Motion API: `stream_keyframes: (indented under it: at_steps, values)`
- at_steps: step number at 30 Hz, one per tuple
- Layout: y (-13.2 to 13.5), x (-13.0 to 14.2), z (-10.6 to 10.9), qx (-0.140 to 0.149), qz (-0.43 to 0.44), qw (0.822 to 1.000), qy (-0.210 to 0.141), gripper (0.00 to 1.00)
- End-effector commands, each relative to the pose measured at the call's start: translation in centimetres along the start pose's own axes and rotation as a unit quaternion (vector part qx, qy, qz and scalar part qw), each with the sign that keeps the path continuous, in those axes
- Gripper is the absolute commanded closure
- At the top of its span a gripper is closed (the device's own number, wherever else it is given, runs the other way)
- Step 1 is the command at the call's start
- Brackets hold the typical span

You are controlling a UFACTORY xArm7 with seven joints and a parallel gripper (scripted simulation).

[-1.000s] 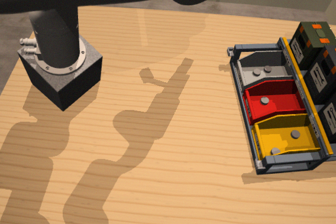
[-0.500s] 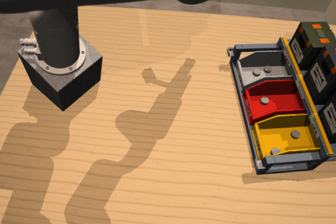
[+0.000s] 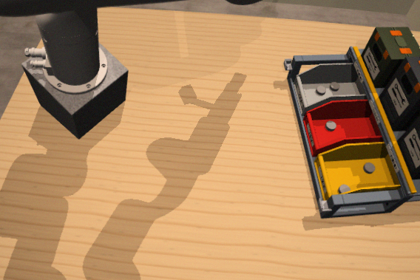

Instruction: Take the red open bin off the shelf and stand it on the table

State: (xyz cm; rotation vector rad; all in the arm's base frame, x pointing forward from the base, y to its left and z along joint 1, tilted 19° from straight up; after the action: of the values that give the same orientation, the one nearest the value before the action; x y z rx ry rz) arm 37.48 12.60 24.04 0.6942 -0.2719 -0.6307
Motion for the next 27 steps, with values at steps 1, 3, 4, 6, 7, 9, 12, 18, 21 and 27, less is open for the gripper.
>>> stream_keyframes:
  at_steps: [1, 3, 4, 6, 7, 9, 12, 18, 21, 27]
  values:
    - [0.1, 0.0, 0.0, 0.001, 0.001, 1.0, 0.0, 0.0]
    - [0.1, -0.2, 0.9, -0.022, 0.013, 1.0, -0.005, 0.0]
    - [0.1, -0.3, 1.8, -0.045, 0.024, 0.999, -0.009, 0.0]
    - [0.1, -0.7, 3.6, -0.09, 0.048, 0.995, -0.018, 0.0]
    - [0.0, -0.9, 4.4, -0.113, 0.059, 0.992, -0.022, 0.0]
    - [0.0, -0.9, 4.4, -0.113, 0.059, 0.992, -0.022, 0.0]
    - [0.0, -0.9, 4.4, -0.113, 0.059, 0.992, -0.022, 0.0]
    - [0.0, -0.9, 4.4, -0.113, 0.059, 0.992, -0.022, 0.0]
    - [-0.2, -1.1, 6.0, -0.149, 0.083, 0.985, -0.028, 0.0]
    - [-0.3, -1.8, 8.3, -0.216, 0.116, 0.969, -0.041, 0.0]
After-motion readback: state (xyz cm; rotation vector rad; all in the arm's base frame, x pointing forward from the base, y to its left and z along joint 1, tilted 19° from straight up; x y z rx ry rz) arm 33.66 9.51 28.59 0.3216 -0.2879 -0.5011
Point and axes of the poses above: the point where the finger pads meet when closed, its own z axis back along the fingers, its own y axis across the jaws, x = y × z, the point moved 8 cm from there along z, back along the fingers, and after that the axes turned 8 degrees about -z, right-handed, at the moved point
